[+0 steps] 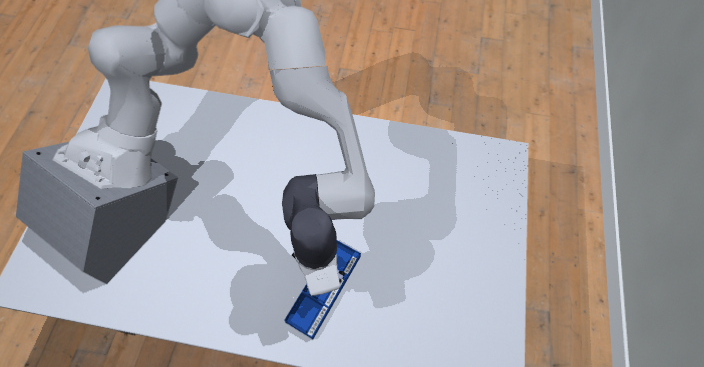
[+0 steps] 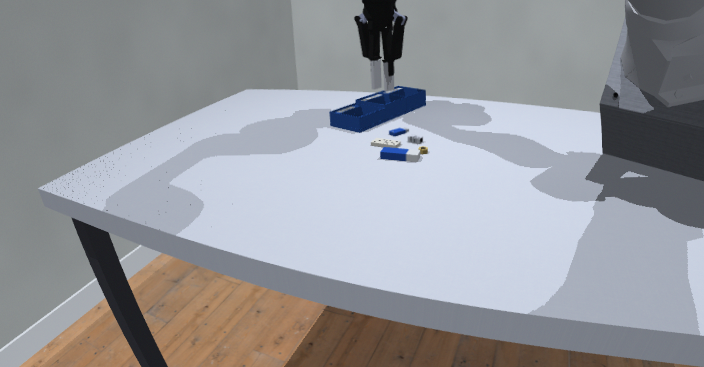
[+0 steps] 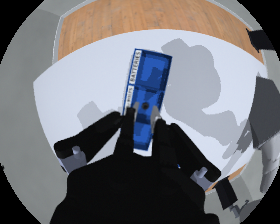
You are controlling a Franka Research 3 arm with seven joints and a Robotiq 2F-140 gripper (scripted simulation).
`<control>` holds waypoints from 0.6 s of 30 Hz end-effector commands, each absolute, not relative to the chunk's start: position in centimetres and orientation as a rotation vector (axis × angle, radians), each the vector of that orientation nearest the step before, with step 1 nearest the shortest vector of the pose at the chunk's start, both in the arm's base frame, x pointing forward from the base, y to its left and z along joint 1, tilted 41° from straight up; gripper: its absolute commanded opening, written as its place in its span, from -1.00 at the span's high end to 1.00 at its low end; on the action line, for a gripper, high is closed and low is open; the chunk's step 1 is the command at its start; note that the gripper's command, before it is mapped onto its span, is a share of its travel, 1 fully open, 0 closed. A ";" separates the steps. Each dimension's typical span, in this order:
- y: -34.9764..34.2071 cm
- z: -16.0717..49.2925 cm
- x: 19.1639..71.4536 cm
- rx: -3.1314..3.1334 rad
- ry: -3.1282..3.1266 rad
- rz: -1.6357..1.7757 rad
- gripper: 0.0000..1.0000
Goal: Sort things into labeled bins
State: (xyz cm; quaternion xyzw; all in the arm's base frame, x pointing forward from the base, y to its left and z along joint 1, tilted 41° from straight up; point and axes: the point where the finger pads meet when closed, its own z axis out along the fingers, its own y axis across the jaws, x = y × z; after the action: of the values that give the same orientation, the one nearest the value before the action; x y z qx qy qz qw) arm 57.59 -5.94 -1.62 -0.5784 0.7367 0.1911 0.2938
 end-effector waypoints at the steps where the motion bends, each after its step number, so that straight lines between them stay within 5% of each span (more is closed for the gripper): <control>1: -6.1 -1.6 57.4 -1.537 1.967 0.512 0.63; 18: 1.2 2.6 49.4 -1.849 1.633 0.385 0.63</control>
State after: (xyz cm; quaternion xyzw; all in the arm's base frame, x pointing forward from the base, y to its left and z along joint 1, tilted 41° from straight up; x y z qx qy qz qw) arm 50.09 0.65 2.18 -0.6603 0.6647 0.1788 0.3004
